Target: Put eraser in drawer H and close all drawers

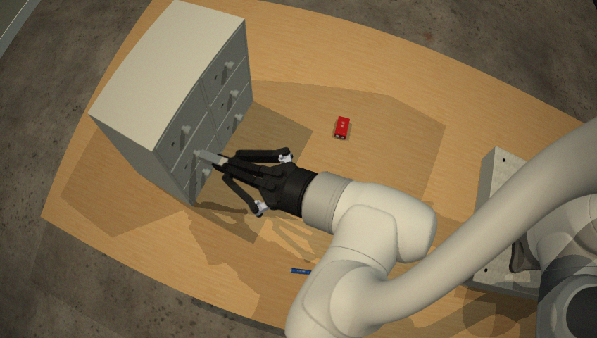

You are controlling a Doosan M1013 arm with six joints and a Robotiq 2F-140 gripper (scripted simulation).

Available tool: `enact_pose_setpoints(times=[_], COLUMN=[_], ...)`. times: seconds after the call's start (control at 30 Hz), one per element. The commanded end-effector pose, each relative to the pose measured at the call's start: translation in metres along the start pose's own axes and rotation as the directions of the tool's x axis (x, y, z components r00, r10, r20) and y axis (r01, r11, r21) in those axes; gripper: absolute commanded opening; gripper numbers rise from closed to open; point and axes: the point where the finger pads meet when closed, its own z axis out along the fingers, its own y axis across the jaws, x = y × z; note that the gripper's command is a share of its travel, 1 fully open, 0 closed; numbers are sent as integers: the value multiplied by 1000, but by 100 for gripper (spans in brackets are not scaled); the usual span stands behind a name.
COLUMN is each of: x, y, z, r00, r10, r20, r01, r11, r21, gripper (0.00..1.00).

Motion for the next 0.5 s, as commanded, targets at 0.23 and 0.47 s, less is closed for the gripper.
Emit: enact_pose_setpoints(times=[0.23,0.47], x=[-2,-10], y=[0,0], z=[-6,-28], r00=[1000,1000], r10=[0,0], r20=[0,0], r01=[0,0], r11=[1000,1000], r21=[0,0], gripper=[0,0])
